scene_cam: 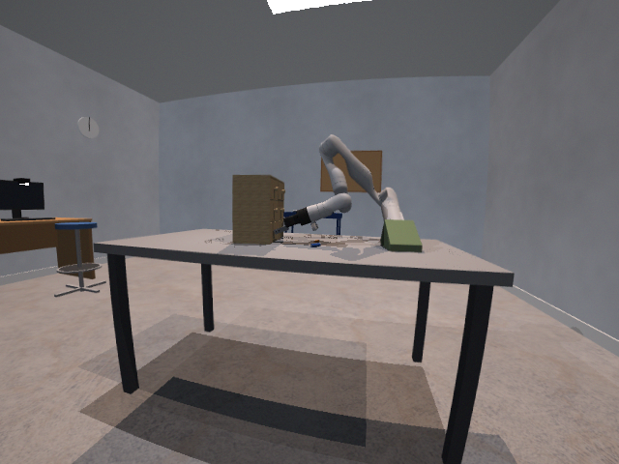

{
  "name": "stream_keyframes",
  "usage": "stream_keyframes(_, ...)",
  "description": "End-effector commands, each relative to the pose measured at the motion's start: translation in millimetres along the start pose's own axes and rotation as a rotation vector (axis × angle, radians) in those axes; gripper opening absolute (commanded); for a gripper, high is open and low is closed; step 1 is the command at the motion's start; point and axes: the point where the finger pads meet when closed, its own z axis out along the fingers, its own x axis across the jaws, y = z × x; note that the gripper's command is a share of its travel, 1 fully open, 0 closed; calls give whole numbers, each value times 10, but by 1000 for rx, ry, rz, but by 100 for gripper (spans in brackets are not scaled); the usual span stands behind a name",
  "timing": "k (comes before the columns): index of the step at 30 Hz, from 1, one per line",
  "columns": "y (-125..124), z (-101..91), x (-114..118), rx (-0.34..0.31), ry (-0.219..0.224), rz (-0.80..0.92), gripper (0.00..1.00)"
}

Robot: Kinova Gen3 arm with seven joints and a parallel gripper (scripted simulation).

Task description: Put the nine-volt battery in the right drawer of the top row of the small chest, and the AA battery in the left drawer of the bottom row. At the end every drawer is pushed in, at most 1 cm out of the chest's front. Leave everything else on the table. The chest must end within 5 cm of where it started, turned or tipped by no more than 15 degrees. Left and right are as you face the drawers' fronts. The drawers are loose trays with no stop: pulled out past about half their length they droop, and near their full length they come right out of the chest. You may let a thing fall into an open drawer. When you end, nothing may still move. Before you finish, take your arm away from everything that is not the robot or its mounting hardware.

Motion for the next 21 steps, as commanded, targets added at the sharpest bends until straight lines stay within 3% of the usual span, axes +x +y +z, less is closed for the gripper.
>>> stream_keyframes(1, 10, -7, 3, -2, 1, 1, 37)
stream_keyframes(21, -36, -133, 3, -2, 1, 1, 37)
